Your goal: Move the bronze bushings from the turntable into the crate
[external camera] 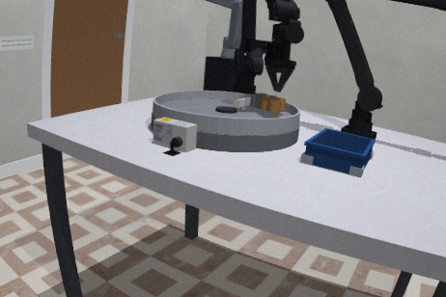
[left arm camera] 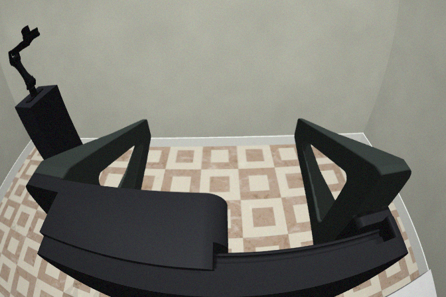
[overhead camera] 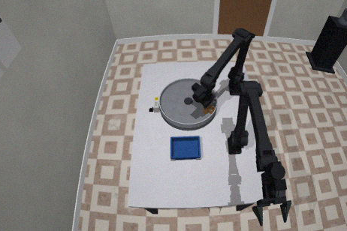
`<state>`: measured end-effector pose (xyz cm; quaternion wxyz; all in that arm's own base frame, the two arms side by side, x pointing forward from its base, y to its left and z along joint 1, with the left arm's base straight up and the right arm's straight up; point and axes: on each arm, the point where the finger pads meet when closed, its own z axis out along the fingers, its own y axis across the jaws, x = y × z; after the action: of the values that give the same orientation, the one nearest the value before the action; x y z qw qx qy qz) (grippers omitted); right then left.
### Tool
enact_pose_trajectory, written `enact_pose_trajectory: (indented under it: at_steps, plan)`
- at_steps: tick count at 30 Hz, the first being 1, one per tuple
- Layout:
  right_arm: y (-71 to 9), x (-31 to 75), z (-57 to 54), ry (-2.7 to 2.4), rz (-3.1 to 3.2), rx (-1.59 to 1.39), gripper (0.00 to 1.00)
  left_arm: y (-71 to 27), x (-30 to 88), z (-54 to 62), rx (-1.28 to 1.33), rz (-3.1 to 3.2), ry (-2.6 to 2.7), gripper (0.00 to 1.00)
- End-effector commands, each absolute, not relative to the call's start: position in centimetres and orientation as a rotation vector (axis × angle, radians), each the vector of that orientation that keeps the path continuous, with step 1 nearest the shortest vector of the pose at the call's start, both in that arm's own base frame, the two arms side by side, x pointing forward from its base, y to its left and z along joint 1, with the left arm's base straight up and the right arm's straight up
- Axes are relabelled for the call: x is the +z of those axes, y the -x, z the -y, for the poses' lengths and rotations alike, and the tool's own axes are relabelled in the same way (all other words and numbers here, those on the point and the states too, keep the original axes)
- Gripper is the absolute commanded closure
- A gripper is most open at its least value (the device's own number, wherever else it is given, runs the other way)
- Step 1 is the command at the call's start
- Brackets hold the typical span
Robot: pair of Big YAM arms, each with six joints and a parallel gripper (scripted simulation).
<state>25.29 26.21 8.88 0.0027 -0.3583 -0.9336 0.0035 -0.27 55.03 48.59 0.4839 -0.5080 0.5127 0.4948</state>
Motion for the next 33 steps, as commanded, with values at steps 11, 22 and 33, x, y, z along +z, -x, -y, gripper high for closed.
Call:
enact_pose_trajectory:
  at_steps: [11,22,33]
  plan:
    - [-27.38,10.48,-27.78,1.153,2.939,-0.062,0.85,0.57,50.05,-54.49,1.218,-1.204,1.218,0.00]
    - [-27.00,9.76,-27.16,1.151,2.932,-0.031,0.85,0.57,50.05,-54.49,1.218,-1.204,1.218,0.00]
    - [-27.01,9.84,-27.16,1.151,2.933,-0.034,0.85,0.57,50.05,-54.49,1.218,-1.204,1.218,0.00]
